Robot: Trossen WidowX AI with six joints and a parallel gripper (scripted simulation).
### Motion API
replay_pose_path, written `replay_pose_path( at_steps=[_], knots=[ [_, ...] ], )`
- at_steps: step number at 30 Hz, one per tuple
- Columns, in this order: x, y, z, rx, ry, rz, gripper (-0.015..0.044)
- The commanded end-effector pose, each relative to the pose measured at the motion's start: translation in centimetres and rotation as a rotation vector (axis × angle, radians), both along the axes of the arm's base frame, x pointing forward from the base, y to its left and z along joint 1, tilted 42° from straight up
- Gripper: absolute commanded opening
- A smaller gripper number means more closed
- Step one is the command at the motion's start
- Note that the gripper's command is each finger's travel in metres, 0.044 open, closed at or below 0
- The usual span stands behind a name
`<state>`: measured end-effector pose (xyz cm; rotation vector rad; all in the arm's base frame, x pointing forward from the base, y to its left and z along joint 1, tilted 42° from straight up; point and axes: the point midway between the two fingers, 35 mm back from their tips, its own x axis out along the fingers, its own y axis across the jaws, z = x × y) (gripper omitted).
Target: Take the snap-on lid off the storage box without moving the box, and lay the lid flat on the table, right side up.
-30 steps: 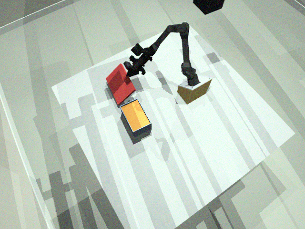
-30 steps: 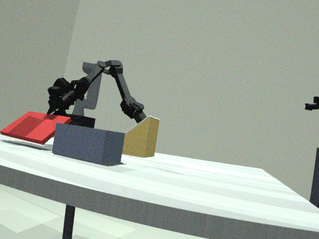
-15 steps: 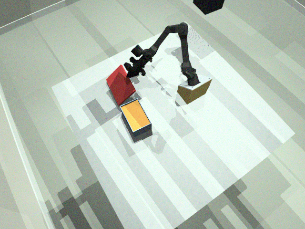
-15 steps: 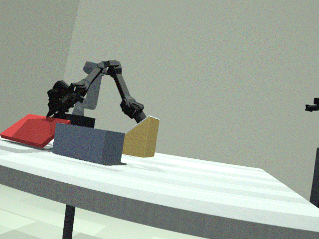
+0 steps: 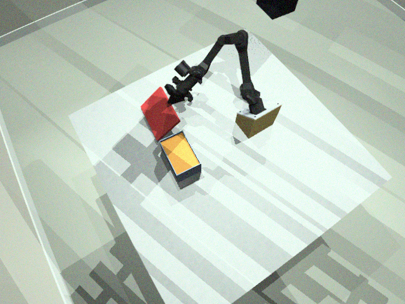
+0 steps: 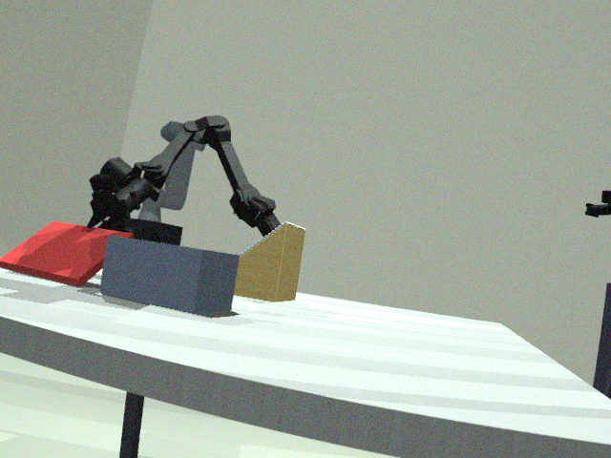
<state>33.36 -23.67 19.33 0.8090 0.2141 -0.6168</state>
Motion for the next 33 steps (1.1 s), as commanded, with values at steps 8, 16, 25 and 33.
replay_pose_path(
  at_steps=[8, 16, 25, 33],
  knots=[
    [0.1, -0.6, -1.0, 0.002, 0.009, 0.003, 0.0],
    [0.2, -1.1, -1.5, 0.001, 0.009, 0.003, 0.0],
    [0.2, -1.5, -2.0, 0.001, 0.009, 0.003, 0.0],
    [0.2, -2.0, -2.5, 0.001, 0.01, 0.003, 0.0]
  ],
)
